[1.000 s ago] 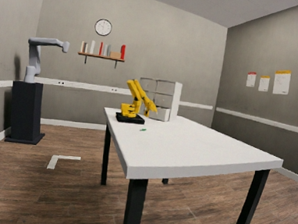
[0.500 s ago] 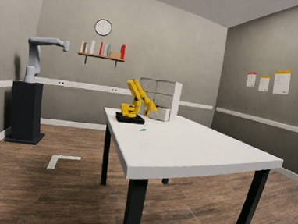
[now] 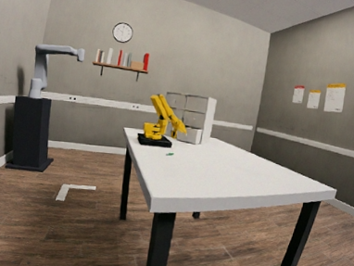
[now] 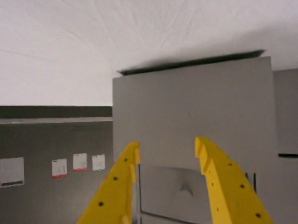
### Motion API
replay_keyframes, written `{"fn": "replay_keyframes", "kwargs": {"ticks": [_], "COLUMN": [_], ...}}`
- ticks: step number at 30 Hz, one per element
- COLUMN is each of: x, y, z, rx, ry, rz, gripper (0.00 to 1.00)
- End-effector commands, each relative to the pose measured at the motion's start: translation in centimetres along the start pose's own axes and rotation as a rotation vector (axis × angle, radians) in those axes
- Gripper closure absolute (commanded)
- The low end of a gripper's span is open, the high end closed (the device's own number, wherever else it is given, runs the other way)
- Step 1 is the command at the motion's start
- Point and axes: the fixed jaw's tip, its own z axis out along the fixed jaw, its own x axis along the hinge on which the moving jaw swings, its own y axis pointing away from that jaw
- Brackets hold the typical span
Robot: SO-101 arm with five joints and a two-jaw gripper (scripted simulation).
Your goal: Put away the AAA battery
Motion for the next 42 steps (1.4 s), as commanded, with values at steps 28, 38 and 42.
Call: {"fn": "replay_keyframes", "kwargs": {"ticks": [28, 38, 42], "x": [0.6, 0.6, 0.6], "y": [-1.1, -1.4, -1.4], "z": [2.6, 3.3, 3.3], "rx": [0.041, 0.047, 0.047], "ry": [-0.008, -0.008, -0.008], "rz": [-0.035, -0.039, -0.039], "gripper": [0.79, 0.79, 0.79]}}
